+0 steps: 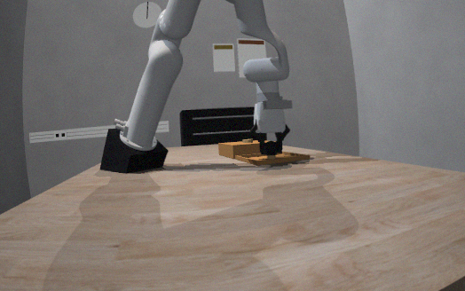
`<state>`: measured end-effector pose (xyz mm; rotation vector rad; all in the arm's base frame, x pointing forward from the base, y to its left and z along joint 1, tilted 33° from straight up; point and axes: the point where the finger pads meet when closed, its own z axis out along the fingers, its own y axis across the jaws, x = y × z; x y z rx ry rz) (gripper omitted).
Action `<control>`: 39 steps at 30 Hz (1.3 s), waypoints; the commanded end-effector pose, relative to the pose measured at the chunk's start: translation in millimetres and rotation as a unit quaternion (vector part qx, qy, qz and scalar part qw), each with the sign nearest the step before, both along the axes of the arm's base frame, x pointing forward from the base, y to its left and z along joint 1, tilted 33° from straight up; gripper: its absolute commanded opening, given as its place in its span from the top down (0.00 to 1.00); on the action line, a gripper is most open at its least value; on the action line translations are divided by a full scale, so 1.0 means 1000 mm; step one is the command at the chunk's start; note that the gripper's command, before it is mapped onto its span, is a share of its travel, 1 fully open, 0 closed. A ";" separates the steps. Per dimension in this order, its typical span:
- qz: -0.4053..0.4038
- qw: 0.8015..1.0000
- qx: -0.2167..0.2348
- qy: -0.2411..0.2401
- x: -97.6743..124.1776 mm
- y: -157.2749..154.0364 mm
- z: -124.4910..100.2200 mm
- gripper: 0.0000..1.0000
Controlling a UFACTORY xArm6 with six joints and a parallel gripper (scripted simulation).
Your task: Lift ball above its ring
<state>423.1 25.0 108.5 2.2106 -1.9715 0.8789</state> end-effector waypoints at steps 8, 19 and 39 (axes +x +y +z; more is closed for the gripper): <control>0.000 1.000 -0.001 -0.002 -0.004 0.007 0.015 1.00; 0.000 1.000 0.000 -0.001 -0.029 0.032 0.067 1.00; 0.000 1.000 0.000 -0.001 -0.029 0.032 0.067 1.00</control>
